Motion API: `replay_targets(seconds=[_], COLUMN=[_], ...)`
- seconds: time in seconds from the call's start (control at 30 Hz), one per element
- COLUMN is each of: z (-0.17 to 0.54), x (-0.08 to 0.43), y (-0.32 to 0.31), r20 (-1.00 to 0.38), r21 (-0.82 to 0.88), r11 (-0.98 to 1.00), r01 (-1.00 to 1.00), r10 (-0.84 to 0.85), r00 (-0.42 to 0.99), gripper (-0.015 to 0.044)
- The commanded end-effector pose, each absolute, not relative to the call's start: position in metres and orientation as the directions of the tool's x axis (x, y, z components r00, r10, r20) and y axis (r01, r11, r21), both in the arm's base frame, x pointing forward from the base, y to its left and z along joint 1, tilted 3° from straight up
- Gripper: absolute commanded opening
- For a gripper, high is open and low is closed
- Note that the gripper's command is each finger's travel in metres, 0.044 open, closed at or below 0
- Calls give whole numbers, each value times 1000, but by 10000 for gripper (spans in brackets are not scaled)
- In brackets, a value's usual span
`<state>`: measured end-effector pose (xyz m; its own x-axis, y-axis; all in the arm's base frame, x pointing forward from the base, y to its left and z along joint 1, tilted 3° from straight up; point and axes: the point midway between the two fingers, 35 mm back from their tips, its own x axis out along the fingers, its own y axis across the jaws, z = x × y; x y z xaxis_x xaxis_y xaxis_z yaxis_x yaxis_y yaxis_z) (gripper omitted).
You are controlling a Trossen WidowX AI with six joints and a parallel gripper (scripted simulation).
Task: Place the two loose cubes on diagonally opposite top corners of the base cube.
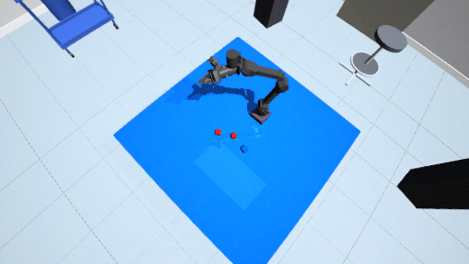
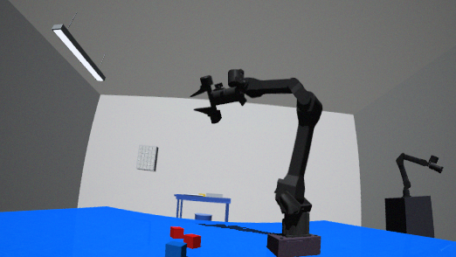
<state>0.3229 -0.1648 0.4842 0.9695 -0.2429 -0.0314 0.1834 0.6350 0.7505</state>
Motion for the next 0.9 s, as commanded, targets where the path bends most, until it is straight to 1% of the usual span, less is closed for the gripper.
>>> replay_targets(seconds=[0.0, 0.2, 0.4, 0.63, 0.87], z=[431, 354, 280, 206, 148], x=[346, 365, 366, 341, 296], y=[-151, -120, -81, -35, 2], r20=[-203, -448, -669, -868, -980], r21=[746, 684, 559, 351, 109], r11=[602, 592, 634, 732, 848], r01=[284, 425, 535, 584, 519], r10=[-201, -118, -36, 21, 5], r00=[958, 886, 742, 496, 199], gripper=[265, 265, 265, 265, 265])
